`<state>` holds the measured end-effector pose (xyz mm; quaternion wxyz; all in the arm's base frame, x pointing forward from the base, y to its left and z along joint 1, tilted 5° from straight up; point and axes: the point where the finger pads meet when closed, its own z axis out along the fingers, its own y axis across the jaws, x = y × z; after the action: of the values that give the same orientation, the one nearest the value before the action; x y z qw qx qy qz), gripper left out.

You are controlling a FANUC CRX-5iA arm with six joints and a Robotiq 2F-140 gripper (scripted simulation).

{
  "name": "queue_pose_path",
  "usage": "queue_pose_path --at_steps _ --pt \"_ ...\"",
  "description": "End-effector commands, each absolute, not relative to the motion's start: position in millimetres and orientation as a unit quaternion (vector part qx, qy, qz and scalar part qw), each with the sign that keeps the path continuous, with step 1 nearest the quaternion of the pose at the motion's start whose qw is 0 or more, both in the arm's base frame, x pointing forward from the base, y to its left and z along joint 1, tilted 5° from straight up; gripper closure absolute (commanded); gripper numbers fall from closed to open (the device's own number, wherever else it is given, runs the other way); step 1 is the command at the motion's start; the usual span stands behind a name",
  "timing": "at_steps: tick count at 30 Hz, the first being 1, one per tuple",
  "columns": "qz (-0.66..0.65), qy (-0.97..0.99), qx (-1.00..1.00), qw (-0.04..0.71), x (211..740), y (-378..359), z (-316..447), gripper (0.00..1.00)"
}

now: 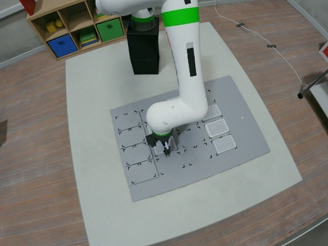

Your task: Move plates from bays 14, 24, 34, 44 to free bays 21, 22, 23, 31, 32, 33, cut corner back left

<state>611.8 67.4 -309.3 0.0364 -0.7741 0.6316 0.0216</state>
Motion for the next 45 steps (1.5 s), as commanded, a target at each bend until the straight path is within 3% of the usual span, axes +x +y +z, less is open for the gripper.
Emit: queue_pose_path --at_steps 1,35,36,45 --pt "0.021 0.632 -0.774 0.037 613.0 67.4 -308.4 0.90" --pt "0.021 0.632 -0.774 0.037 613.0 67.5 -309.5 0.90" --pt "0.021 0.632 -0.774 0.037 613.0 67.5 -309.5 0.30" --pt "0.021 0.632 -0.774 0.037 613.0 67.5 -309.5 0.30"
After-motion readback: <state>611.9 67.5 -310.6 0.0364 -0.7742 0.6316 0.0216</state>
